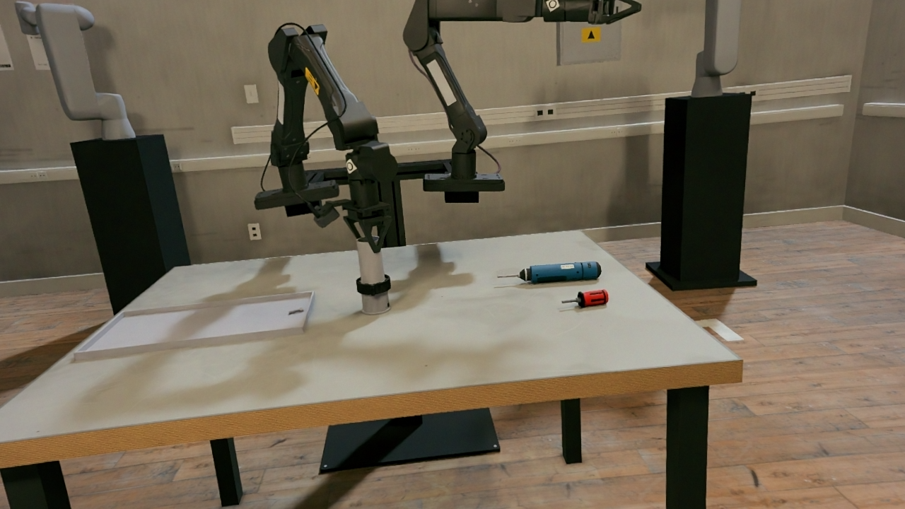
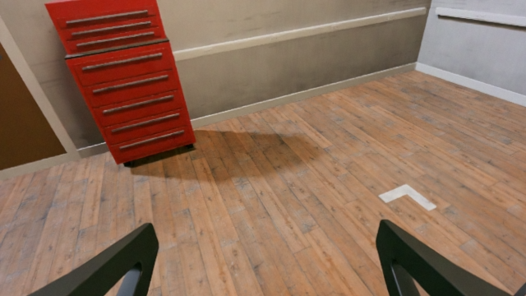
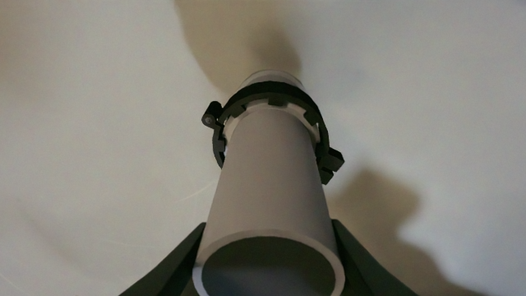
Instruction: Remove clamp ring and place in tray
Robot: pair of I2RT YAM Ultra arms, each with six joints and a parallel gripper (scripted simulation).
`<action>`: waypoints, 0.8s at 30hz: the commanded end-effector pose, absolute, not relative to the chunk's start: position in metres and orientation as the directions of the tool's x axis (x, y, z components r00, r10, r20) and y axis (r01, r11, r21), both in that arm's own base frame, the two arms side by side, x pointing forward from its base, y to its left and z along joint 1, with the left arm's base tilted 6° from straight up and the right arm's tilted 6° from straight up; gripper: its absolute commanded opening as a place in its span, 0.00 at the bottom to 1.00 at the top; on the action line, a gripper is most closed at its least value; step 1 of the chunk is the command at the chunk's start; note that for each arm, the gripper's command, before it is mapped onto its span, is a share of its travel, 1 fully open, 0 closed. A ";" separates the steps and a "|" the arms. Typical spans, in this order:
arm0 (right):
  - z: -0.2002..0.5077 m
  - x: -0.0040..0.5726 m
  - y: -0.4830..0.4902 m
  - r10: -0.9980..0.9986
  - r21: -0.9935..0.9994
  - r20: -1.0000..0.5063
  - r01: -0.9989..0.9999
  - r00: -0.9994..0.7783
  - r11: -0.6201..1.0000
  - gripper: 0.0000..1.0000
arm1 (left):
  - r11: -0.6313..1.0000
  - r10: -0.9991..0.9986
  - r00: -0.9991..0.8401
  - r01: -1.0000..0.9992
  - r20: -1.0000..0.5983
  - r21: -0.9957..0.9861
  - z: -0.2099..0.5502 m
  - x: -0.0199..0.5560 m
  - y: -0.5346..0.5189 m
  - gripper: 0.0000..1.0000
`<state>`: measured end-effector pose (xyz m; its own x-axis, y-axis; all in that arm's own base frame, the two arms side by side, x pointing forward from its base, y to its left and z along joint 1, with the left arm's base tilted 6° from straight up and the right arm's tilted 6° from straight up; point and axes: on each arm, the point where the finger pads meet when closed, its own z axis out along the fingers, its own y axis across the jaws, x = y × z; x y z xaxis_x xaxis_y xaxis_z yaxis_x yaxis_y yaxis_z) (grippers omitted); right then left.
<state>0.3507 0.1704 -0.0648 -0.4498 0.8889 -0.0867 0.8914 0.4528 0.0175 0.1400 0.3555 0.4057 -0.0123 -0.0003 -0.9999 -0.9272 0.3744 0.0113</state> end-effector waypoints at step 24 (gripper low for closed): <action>-0.045 0.362 0.162 0.890 0.035 -0.127 0.895 -0.438 0.446 0.48 | 0.362 0.015 0.006 -0.932 -1.000 0.000 0.413 0.137 0.355 1.00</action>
<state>0.3508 0.1700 -0.0648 -0.4509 0.8881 -0.0891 0.8908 0.4540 0.0169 0.1400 0.3555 0.4057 -0.0123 -0.0003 -0.9999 -0.9272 0.3744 0.0113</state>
